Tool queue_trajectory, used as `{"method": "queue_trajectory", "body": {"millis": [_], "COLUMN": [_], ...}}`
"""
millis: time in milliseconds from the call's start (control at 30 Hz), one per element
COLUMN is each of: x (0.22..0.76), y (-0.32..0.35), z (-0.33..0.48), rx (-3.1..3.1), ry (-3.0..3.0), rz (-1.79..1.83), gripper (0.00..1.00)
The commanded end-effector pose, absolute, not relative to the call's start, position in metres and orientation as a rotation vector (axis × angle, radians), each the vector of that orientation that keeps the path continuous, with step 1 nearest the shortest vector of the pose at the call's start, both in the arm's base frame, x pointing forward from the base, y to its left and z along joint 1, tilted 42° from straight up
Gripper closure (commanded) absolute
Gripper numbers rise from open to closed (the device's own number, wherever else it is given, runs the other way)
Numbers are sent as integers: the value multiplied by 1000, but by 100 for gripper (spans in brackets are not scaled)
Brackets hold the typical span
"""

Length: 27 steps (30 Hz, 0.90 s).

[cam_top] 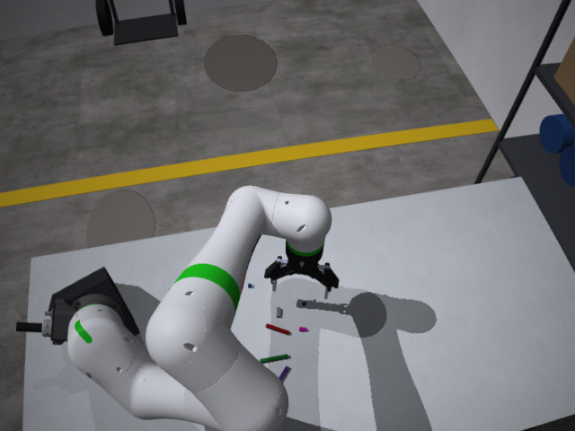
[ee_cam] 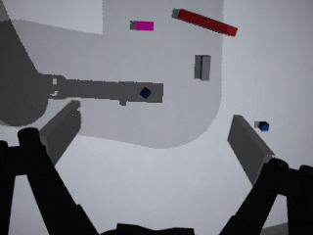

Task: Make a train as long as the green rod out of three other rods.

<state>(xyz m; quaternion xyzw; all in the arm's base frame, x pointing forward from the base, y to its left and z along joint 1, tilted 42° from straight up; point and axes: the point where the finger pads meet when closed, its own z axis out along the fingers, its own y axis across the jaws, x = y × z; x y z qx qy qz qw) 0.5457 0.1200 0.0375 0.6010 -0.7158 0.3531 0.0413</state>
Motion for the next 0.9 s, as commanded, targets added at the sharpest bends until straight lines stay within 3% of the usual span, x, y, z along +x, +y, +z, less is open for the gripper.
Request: {"method": "queue_trajectory", "body": {"millis": [0,867], "x": [549,559], "y": [120,120], "z": [40,46], "rx": [1683,1203], "ry": [-2378,-2814], "rz": [1125,1164], "gripper": [0,0]}}
